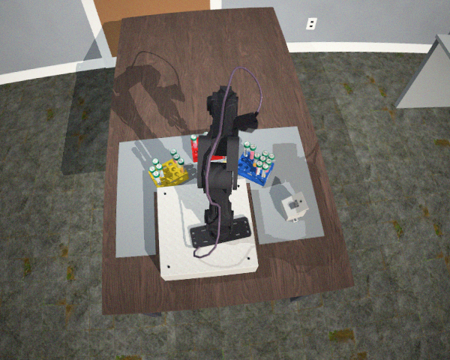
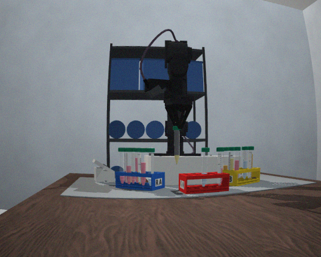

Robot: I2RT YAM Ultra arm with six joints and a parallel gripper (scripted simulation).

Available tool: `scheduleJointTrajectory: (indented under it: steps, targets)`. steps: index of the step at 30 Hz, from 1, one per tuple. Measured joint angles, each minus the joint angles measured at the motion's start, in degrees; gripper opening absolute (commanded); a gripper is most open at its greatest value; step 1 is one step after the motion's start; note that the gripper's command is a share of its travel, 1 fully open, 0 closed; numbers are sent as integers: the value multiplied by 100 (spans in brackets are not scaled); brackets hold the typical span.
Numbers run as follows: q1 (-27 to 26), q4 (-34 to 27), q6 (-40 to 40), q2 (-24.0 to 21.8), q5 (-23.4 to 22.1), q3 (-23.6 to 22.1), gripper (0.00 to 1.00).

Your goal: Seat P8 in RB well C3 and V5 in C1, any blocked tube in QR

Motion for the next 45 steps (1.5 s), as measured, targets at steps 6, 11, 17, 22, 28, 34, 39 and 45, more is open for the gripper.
scheduleJointTrajectory:
  steps: [6,11,17,22,28,34,39,45]
  targets:
    - [258,9,310,114,-11,133,0]
    - [553,9,586,269,-11,299,0]
    - [901,4,925,490,-13,533,0]
    - [1019,7,1003,581,-26,632,0]
    - [1010,2,326,579,-26,638,0]
    - [1010,2,-675,579,-26,638,0]
    - [1010,2,-1401,579,-24,638,0]
    - [951,0,-2175,579,-26,638,0]
